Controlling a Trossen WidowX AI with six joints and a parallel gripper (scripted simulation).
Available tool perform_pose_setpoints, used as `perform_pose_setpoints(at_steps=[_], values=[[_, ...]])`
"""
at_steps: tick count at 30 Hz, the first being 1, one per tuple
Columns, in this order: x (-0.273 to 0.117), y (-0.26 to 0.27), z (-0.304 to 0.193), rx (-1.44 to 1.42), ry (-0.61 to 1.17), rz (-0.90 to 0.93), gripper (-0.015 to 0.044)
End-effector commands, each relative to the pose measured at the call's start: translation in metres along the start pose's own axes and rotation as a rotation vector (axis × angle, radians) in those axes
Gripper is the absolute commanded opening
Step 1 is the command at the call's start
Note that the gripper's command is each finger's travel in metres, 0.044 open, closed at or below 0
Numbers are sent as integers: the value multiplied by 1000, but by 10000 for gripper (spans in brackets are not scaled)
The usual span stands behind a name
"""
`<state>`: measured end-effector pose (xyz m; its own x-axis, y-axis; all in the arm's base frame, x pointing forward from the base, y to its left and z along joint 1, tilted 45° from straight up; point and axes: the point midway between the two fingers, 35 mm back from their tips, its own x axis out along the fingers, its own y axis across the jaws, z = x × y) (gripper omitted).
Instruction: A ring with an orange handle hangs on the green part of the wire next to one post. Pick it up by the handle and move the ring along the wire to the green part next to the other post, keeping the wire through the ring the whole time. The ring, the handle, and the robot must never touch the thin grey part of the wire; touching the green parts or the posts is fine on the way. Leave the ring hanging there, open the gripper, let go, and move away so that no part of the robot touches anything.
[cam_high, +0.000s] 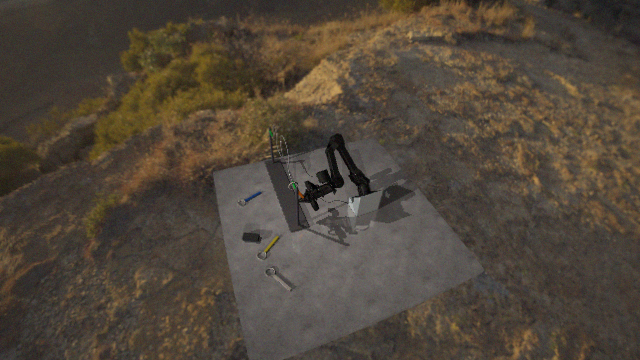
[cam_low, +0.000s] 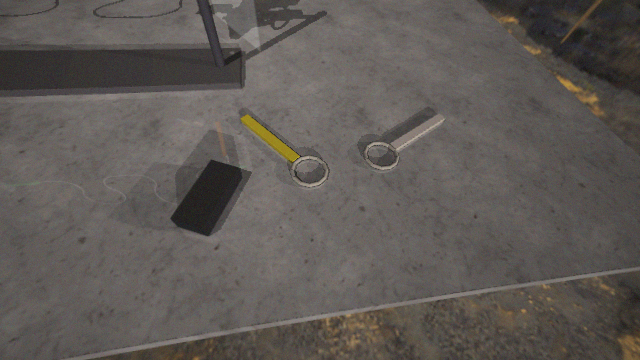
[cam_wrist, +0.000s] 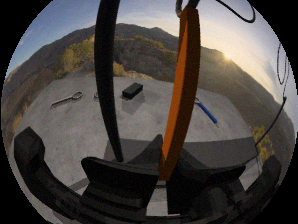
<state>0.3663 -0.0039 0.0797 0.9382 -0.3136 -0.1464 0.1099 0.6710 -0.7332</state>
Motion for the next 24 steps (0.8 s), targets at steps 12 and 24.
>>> perform_pose_setpoints(at_steps=[12, 24], values=[[-7, 0, 1, 0, 0, 1, 160], [-50, 1, -1, -4, 1, 5, 160]])
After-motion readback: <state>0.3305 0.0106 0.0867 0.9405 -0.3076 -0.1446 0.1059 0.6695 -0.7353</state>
